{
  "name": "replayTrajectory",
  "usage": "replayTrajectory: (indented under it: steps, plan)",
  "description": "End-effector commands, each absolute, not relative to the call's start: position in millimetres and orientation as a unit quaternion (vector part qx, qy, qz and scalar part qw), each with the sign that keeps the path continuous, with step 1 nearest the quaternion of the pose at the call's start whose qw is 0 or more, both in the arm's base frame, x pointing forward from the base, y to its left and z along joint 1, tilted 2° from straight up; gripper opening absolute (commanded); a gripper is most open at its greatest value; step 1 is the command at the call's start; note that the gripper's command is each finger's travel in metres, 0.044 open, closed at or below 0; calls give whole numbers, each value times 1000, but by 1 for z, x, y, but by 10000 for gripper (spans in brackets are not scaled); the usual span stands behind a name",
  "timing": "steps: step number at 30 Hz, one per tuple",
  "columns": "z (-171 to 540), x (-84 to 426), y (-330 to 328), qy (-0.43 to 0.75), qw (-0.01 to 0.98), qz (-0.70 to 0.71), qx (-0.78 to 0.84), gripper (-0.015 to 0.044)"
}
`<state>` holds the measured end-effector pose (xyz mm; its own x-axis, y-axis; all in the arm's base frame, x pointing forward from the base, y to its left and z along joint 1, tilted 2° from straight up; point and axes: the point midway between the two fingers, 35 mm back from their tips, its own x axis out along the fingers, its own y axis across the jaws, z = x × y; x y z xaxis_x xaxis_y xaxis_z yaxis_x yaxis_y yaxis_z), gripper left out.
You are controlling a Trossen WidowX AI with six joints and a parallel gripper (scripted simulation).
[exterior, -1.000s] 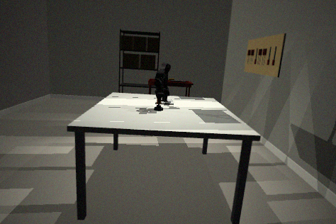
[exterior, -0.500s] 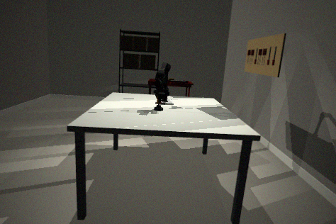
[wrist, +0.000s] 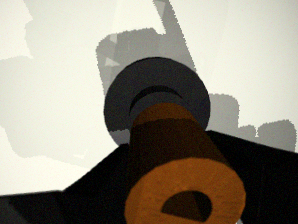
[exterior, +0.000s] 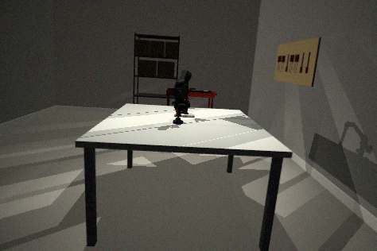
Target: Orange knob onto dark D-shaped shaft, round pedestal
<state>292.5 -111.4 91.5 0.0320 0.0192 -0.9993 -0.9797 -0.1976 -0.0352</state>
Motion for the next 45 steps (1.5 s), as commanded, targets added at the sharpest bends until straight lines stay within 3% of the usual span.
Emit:
replayTrajectory:
  steps: [1, 23, 31, 45]
  plan:
    - [90, 292, -112, 435, 459, 543, -553, 0]
    - [95, 292, -111, 435, 459, 543, -553, 0]
    - [94, 292, -111, 375, 399, 585, -598, 0]
    - [90, 293, -111, 375, 399, 585, -598, 0]
